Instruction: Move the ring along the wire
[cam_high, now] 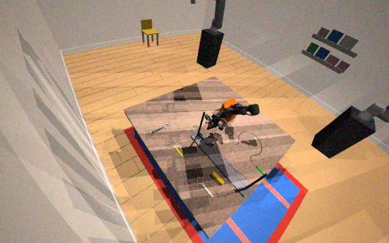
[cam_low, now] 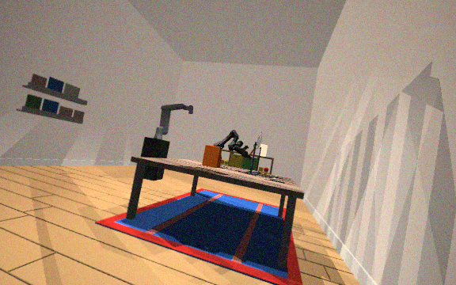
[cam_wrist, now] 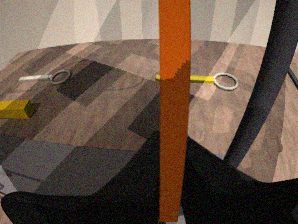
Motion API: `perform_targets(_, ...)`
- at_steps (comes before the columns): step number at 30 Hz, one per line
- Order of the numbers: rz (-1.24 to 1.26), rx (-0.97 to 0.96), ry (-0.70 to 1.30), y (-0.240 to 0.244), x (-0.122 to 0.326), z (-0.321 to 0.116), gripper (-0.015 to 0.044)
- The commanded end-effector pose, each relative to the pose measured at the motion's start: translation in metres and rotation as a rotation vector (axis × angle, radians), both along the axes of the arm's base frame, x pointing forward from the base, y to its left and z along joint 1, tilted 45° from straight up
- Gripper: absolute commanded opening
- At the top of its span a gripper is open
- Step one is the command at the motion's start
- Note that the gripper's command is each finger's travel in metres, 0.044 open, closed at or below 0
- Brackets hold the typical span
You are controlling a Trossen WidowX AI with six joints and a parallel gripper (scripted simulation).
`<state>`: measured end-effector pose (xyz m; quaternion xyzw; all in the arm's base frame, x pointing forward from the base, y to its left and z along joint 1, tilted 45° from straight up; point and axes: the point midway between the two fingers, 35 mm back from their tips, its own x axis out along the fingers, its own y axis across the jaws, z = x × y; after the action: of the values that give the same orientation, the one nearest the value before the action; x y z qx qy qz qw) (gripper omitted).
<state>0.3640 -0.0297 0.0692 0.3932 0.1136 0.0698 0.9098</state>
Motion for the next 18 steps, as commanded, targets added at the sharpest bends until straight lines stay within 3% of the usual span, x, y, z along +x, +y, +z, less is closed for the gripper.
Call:
perform_targets(1,-0.004,0.004,0.004,-0.0005,-0.0002,-0.0015,-0.015)
perform_targets(15,-0.004,0.004,0.004,-0.0005,-0.0002,-0.0015,-0.015)
perform_targets(18,0.0,0.0,0.001,0.0,0.0,-0.0004,-0.0071)
